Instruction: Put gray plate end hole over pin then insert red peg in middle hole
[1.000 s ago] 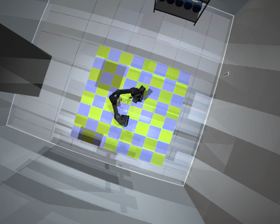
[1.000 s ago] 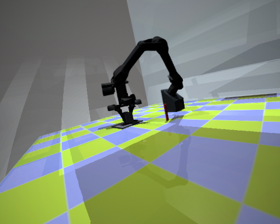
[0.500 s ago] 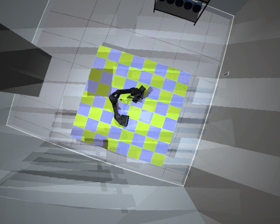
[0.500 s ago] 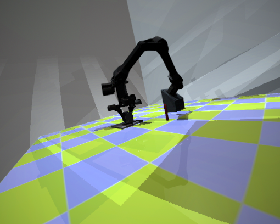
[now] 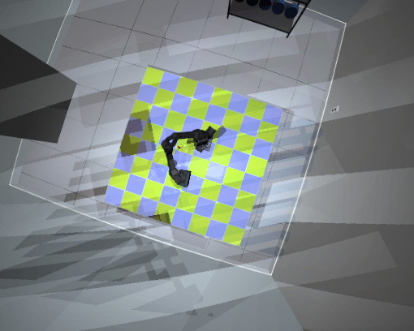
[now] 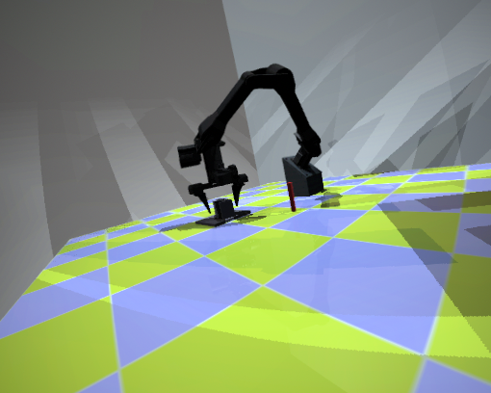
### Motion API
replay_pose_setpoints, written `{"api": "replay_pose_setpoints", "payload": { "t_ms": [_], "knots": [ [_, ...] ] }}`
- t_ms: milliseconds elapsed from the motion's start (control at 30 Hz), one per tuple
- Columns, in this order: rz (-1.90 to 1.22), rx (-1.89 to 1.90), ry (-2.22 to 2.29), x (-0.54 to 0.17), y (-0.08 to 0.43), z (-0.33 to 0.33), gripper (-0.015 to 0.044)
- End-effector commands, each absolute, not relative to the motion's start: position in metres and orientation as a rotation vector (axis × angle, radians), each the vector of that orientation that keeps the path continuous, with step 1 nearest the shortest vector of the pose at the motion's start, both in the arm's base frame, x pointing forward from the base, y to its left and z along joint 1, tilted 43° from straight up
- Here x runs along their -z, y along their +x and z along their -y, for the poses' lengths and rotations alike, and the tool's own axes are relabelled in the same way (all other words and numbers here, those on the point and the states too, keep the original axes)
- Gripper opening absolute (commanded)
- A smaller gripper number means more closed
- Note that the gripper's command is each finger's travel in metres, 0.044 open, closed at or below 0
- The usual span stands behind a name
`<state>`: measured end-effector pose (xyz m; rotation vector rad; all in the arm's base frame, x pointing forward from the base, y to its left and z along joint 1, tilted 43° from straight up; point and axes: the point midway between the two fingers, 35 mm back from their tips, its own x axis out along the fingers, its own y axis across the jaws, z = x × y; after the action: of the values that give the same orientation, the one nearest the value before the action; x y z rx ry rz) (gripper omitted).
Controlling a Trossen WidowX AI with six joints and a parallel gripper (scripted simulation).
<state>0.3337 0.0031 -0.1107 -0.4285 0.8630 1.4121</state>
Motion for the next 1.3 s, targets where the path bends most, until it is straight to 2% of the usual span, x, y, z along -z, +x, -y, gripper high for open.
{"api": "replay_pose_setpoints", "payload": {
  "t_ms": [0,200,467,933,1267],
  "knots": [
    [-0.863,-1.407,-0.435,0.095,0.339,0.014,0.0440],
    [-0.869,-1.410,-0.425,0.029,0.342,0.075,0.0440],
    [-0.878,-1.403,-0.414,0.027,0.345,0.078,0.0440],
    [-1.499,-0.706,0.449,-0.055,0.314,0.004,0.0440],
    [-1.660,-0.366,0.789,-0.080,0.292,-0.024,0.0440]
  ]
}}
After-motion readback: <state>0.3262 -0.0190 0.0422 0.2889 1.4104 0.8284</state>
